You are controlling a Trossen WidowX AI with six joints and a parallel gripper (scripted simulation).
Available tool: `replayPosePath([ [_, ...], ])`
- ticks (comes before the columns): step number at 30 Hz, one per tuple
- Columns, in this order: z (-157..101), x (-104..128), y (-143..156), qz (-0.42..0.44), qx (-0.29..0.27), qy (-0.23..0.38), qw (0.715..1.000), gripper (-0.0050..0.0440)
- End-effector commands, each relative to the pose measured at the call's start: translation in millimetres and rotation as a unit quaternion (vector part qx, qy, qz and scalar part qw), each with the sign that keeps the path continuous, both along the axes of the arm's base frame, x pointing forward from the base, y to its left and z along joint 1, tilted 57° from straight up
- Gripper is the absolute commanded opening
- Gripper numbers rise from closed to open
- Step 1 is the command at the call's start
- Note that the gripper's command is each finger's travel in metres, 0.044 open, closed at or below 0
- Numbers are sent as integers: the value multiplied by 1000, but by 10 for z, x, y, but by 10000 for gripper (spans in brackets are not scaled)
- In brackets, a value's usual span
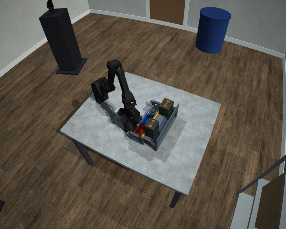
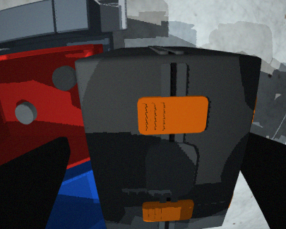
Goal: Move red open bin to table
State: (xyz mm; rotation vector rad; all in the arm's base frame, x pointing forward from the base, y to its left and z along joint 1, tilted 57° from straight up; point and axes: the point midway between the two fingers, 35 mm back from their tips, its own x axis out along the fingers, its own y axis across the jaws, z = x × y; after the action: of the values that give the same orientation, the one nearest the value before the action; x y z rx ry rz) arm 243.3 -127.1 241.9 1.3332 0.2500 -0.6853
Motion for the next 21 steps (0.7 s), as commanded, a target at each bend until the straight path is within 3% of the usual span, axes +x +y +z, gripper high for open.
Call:
replayPosePath([
  [1,-8,30,-18,-3,-1,-3,1000,440],
  [21,-95,108,-62,-3,-1,-3,1000,440],
])
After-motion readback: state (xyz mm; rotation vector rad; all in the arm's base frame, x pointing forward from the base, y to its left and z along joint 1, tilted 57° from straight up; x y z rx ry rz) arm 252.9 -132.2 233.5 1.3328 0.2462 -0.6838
